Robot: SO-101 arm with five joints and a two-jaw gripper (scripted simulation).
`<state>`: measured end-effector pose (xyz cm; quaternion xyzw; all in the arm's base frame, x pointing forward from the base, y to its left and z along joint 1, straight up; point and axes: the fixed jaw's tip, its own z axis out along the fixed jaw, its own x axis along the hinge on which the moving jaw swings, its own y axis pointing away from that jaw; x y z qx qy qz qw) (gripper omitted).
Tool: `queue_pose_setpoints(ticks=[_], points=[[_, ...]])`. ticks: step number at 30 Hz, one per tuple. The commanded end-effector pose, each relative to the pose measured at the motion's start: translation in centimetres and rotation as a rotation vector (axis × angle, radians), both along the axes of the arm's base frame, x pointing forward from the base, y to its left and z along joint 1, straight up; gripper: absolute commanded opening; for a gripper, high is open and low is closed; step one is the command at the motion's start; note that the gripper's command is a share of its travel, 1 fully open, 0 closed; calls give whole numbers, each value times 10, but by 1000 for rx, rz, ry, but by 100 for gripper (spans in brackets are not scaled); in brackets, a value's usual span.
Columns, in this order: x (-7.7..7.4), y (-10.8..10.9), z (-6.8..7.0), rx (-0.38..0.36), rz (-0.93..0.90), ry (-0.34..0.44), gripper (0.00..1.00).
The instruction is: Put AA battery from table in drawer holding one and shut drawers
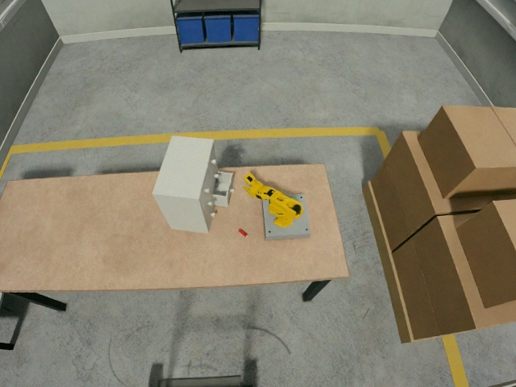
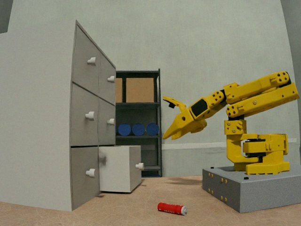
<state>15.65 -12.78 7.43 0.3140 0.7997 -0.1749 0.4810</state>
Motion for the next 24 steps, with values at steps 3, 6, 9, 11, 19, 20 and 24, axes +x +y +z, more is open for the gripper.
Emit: queue_pose_setpoints(ticks=[3, 6, 9, 11, 19, 20, 24], points=[[9, -4, -8, -1, 9, -7, 21], [12, -6, -9, -9, 16, -15, 21], [15, -7, -11, -14, 20, -20, 21], [15, -7, -1, -38, 22, -47, 21], [20, -6, 7, -58, 40, -66, 21], [21, -6, 8, -60, 42, -69, 21], [23, -6, 11, -70, 51, -78, 21]])
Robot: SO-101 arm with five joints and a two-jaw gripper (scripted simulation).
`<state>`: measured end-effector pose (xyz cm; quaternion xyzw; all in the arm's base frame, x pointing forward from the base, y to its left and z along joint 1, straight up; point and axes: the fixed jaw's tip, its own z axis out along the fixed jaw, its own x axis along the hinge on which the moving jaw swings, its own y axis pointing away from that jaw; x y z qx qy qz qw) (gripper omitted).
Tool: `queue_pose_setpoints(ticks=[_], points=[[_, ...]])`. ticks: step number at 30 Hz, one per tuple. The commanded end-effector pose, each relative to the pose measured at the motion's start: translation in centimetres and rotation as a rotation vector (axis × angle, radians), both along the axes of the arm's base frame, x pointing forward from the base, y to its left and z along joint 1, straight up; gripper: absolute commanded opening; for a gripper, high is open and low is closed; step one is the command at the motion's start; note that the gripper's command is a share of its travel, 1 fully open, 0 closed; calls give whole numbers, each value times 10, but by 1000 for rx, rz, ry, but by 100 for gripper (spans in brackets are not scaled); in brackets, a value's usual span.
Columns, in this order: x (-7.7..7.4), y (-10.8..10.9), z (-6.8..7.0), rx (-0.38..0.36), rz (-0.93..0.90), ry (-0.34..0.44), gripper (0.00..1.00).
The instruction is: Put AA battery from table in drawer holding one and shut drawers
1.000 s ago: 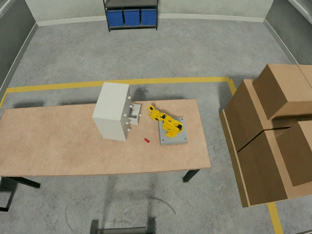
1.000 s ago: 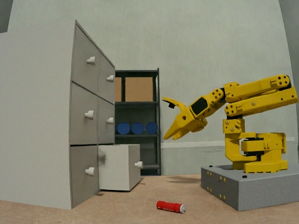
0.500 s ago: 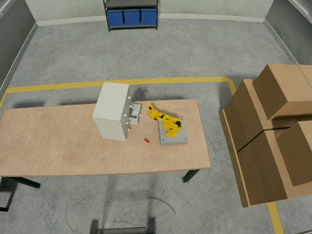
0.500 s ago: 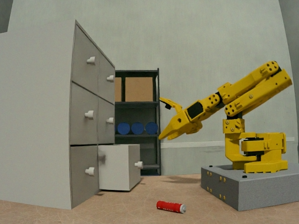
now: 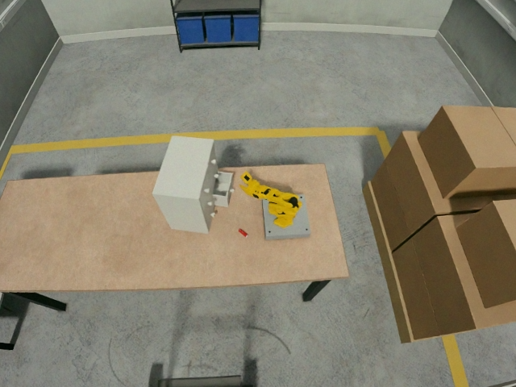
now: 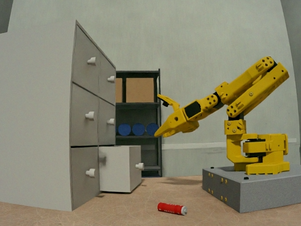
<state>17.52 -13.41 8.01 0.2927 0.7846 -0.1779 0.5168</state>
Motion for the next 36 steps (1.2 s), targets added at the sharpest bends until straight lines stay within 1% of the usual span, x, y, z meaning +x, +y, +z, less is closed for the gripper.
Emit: queue_pose_setpoints(ticks=[1, 3, 7, 18, 20, 21, 36], points=[[5, 1, 6, -19, 18, -18, 21], [5, 1, 6, -19, 18, -18, 21], [11, -1, 3, -30, 27, -29, 21], [23, -4, -10, -58, 51, -58, 21], [23, -4, -10, -58, 51, -58, 21], [22, -3, -15, -38, 53, -33, 21], [23, -3, -14, -41, 56, -36, 21]])
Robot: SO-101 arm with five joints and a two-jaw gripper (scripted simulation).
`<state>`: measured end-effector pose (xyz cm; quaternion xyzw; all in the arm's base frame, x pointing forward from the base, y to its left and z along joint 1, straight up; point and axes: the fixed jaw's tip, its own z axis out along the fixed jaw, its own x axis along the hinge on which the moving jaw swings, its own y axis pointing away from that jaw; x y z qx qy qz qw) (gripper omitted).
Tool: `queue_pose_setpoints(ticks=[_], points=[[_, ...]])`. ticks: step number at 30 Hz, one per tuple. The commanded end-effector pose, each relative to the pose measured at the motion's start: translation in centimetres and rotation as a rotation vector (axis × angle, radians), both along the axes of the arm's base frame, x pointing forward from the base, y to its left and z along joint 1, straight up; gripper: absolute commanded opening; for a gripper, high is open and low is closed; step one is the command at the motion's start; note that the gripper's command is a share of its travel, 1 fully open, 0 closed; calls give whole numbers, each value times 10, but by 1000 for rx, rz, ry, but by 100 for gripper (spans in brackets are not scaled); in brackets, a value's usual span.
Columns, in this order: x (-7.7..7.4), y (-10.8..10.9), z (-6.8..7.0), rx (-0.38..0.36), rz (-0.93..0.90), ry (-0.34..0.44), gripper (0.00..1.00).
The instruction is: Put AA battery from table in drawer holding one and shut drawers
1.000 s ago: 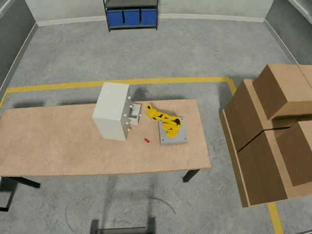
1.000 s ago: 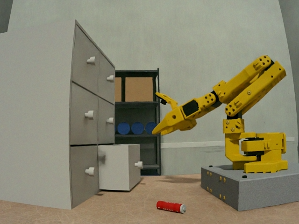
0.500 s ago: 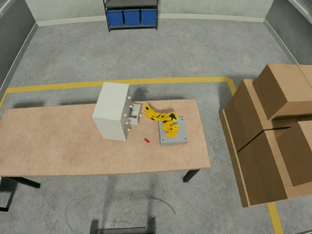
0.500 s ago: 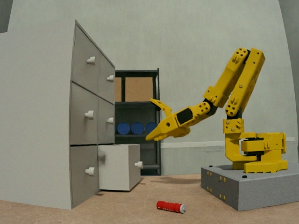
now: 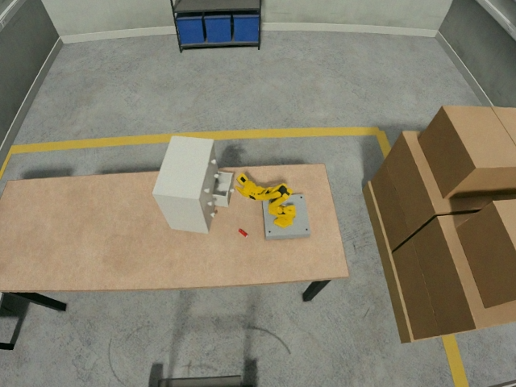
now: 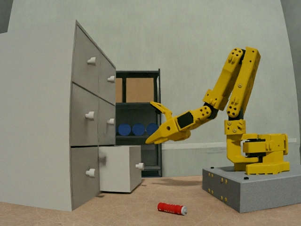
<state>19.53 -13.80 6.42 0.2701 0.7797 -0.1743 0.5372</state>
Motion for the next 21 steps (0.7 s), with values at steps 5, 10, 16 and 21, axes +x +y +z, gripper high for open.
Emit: queue_pose_setpoints(ticks=[5, 10, 16, 21], points=[[3, 1, -7, -10, 12, -5, 21], [1, 2, -18, -11, 12, -7, 21], [-3, 5, -30, -12, 12, -8, 21], [-4, 6, -33, -2, 12, 6, 21]])
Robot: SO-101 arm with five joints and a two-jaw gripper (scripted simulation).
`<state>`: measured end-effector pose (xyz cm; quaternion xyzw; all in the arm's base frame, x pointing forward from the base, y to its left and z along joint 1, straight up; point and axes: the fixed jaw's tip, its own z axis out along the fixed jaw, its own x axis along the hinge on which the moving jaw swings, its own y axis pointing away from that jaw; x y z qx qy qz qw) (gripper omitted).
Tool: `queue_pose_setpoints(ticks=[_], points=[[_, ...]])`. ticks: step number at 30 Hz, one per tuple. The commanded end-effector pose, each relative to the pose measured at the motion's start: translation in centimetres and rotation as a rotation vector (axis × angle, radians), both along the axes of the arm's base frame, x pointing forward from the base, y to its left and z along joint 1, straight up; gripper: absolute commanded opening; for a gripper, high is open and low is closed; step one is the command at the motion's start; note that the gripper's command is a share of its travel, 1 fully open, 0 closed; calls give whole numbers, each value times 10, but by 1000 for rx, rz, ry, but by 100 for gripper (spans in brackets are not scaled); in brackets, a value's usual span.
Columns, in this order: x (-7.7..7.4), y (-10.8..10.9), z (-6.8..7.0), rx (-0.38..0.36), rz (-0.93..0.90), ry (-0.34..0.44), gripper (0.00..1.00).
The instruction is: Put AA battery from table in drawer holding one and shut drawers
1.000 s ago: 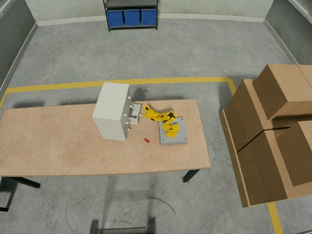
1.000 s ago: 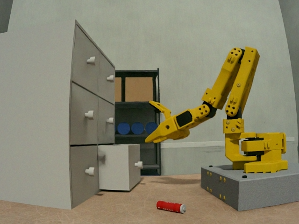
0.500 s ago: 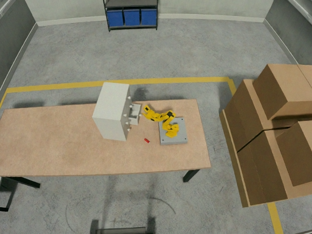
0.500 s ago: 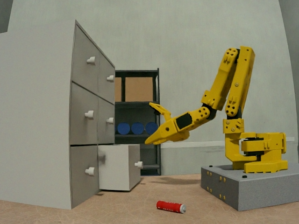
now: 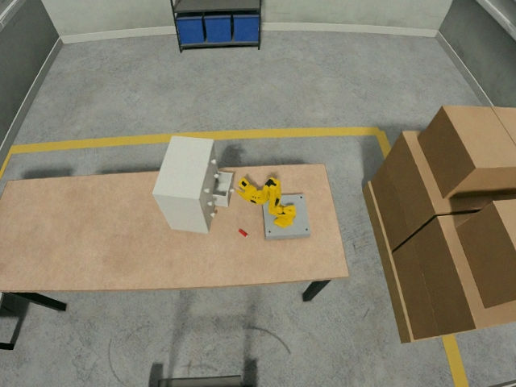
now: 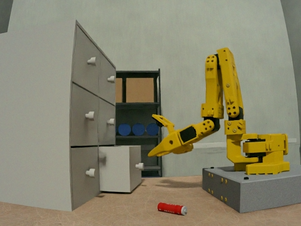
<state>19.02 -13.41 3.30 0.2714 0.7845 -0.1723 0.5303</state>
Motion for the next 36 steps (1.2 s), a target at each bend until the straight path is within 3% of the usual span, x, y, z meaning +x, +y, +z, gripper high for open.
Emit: queue_pose_setpoints(ticks=[1, 14, 18, 36], points=[[1, 2, -2, -12, 12, -9, 21], [1, 2, -2, -12, 12, -9, 21], [-3, 5, -9, -12, 12, -10, 21], [-2, 5, -8, -24, 14, -26, 21]])
